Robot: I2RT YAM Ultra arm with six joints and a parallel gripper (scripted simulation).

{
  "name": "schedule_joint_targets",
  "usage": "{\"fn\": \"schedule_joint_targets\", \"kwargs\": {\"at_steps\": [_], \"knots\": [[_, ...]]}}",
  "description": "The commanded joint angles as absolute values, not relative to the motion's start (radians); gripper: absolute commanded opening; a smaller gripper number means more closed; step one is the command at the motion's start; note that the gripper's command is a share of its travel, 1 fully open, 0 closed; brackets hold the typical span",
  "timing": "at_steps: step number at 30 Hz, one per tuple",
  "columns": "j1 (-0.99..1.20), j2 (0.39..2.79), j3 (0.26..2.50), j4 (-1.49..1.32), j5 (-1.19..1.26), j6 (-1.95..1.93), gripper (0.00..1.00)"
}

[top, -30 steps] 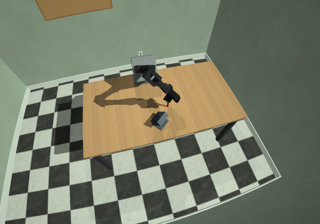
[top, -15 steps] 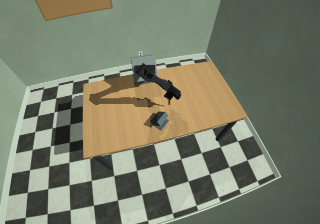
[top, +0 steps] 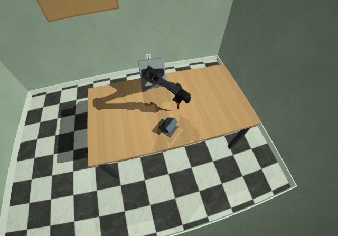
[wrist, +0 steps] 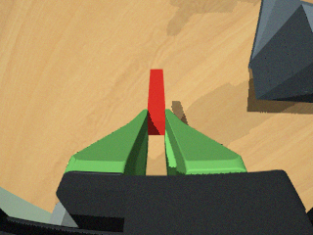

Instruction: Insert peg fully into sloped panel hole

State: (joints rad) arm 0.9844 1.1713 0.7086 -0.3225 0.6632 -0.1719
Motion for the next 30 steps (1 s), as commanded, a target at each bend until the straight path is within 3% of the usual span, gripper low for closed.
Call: {"fn": "schedule_joint_targets", "kwargs": {"at_steps": [1,30], "knots": [[0.964,1.156,0.691,-0.297,0.633,-0.182,0.00],[0.802,1.124,0.671,-0.239,0.462,-0.219,0.00]]}}
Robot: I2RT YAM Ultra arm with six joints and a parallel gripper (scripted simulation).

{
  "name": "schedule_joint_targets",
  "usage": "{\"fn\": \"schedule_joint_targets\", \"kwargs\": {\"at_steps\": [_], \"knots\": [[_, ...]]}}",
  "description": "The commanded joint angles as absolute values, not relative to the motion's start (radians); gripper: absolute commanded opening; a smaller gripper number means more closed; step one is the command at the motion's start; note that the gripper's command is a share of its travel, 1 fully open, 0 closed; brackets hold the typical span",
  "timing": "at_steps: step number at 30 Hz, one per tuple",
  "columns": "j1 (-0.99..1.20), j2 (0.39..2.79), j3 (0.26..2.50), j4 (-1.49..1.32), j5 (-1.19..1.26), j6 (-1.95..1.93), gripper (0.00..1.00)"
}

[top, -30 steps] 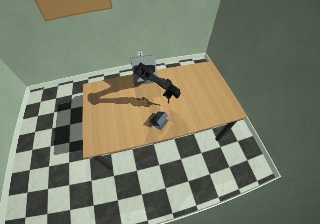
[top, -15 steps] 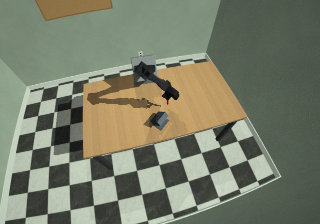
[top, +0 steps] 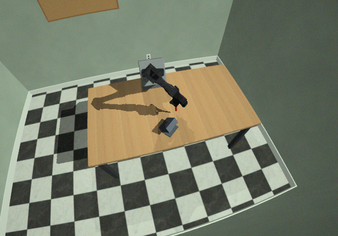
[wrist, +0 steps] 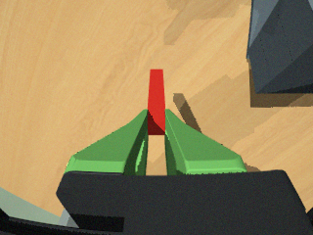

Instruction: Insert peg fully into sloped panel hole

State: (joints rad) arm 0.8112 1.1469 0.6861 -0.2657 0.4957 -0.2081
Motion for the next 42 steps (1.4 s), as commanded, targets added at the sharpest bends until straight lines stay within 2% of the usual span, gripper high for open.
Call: {"fn": "schedule_joint_targets", "kwargs": {"at_steps": [1,42], "knots": [[0.802,1.124,0.671,-0.239,0.462,-0.219,0.00],[0.572,1.091,0.649,-0.162,0.218,-0.267,0.00]]}}
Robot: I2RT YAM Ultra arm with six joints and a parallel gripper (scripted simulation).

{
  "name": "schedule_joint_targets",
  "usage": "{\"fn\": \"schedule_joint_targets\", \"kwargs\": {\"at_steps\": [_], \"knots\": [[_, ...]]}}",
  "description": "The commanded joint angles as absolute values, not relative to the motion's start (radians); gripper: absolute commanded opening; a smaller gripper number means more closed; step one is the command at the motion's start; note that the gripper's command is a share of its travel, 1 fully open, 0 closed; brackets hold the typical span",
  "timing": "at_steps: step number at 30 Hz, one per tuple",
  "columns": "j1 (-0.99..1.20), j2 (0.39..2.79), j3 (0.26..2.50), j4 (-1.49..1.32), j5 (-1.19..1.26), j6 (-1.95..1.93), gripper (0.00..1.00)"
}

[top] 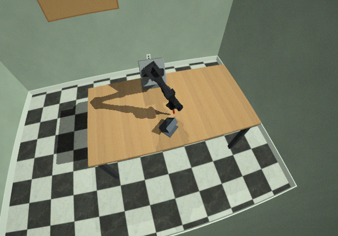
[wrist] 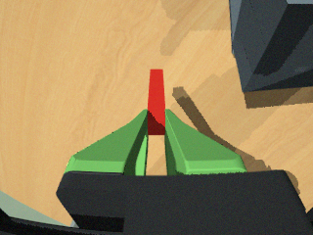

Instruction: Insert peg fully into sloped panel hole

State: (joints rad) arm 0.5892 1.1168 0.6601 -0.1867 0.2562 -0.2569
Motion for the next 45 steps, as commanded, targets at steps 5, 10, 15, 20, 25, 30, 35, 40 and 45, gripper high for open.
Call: {"fn": "schedule_joint_targets", "kwargs": {"at_steps": [5,10,15,20,25,30,35,40,45], "knots": [[0.540,1.092,0.638,-0.158,0.183,-0.270,0.00],[0.520,1.086,0.643,-0.154,0.163,-0.273,0.00],[0.488,1.082,0.645,-0.149,0.129,-0.278,0.00],[0.456,1.085,0.632,-0.144,0.095,-0.281,0.00],[0.424,1.076,0.620,-0.139,0.061,-0.284,0.00],[0.403,1.075,0.637,-0.136,0.040,-0.288,0.00],[0.372,1.071,0.613,-0.131,0.006,-0.291,0.00],[0.340,1.068,0.611,-0.126,-0.028,-0.295,0.00],[0.319,1.067,0.624,-0.122,-0.050,-0.298,0.00]]}}
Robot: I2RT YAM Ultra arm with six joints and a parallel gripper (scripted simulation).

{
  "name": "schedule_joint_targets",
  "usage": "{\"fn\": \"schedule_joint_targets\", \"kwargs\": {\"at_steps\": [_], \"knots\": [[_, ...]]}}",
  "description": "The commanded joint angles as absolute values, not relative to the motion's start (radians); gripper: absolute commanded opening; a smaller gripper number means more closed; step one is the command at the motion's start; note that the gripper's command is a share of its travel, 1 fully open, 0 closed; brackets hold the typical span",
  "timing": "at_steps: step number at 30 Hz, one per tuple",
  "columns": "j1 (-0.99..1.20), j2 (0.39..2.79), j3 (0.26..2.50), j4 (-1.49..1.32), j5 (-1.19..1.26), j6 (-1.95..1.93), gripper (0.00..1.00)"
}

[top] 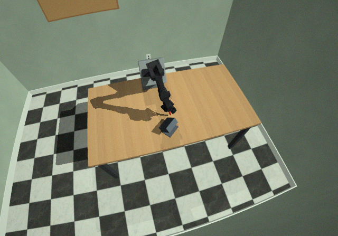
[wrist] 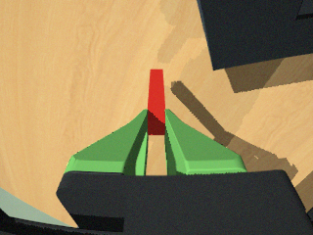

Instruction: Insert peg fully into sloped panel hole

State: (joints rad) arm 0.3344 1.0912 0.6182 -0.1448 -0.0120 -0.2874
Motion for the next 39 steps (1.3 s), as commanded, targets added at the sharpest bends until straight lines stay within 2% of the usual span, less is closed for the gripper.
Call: {"fn": "schedule_joint_targets", "kwargs": {"at_steps": [1,39], "knots": [[0.313,1.064,0.623,-0.121,-0.056,-0.299,0.00],[0.091,1.055,0.566,-0.089,-0.285,-0.321,0.00]]}}
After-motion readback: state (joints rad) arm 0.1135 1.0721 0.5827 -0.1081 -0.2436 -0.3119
